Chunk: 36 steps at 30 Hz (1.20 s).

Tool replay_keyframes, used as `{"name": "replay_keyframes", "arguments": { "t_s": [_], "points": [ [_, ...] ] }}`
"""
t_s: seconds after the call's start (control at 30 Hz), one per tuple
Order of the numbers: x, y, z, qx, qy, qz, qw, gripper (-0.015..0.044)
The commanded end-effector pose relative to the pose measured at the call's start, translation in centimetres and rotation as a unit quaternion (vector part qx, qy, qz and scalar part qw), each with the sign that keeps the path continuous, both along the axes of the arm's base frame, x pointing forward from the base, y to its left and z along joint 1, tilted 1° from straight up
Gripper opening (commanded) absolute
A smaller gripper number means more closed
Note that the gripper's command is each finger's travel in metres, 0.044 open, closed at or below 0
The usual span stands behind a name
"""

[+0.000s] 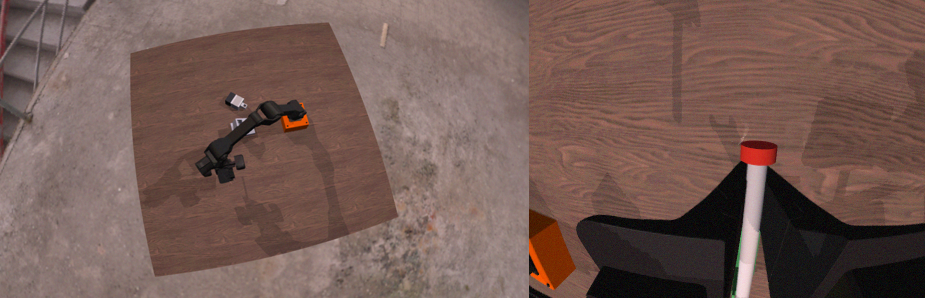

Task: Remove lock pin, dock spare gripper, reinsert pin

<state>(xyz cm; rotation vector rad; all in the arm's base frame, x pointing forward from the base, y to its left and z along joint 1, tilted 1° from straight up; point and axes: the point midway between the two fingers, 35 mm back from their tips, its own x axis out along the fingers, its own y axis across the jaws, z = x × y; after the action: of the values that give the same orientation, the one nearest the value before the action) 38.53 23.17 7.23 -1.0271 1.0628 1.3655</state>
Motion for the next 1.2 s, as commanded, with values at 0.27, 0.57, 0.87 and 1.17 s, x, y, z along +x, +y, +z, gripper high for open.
{"name": "replay_keyframes", "arguments": {
  "t_s": [0.27,0.57,0.87,1.17],
  "points": [
    [0.0,0.1,-1.7,0.000,0.000,-0.002,1.000,0.0000],
    [0.1,0.1,-3.1,0.000,0.000,-0.002,1.000,0.0000],
    [0.1,0.2,-4.4,0.001,-0.001,-0.002,1.000,0.0000],
    [0.1,0.2,-5.6,0.001,-0.001,-0.002,1.000,0.0000]
  ]
}}
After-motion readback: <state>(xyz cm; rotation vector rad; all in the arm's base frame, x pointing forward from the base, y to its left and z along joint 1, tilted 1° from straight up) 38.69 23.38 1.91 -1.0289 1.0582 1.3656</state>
